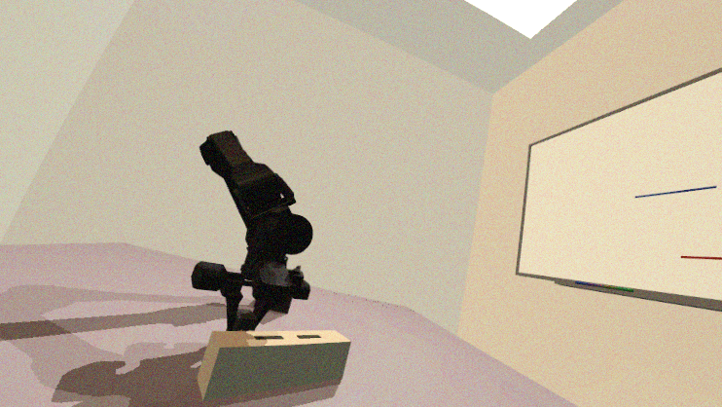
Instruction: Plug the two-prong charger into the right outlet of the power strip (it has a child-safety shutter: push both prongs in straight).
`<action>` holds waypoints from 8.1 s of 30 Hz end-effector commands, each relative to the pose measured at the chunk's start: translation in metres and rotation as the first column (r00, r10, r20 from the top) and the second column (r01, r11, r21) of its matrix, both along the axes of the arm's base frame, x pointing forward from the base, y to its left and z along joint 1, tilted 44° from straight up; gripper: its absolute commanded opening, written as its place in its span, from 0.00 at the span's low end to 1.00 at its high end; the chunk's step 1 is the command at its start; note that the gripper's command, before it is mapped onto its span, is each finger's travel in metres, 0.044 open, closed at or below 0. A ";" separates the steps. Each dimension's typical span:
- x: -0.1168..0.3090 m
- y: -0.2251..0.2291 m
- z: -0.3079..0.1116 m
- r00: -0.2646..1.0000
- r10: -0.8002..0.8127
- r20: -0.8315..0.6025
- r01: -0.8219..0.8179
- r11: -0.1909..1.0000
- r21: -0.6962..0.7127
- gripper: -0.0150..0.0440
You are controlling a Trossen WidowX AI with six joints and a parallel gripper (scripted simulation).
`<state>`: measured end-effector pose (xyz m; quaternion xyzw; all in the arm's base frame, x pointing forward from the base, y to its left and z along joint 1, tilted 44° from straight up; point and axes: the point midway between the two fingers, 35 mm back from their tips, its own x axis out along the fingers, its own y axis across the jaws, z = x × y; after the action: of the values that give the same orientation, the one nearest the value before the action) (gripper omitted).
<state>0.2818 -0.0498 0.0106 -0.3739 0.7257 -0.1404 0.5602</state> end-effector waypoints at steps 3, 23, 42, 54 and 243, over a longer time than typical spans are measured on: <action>0.009 0.002 -0.002 1.000 0.013 -0.007 -0.013 1.000 -0.001 0.25; 0.030 0.008 -0.012 0.999 0.038 -0.030 -0.038 0.999 0.001 0.25; 0.031 0.008 -0.012 0.999 0.039 -0.031 -0.039 0.999 0.001 0.25; 0.034 0.009 -0.012 0.999 0.039 -0.031 -0.039 0.999 0.001 0.25; 0.063 0.017 -0.021 0.999 0.039 -0.029 -0.039 0.999 0.002 0.25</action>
<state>0.3370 -0.0339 -0.0098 -0.3942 0.7344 -0.1200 0.5393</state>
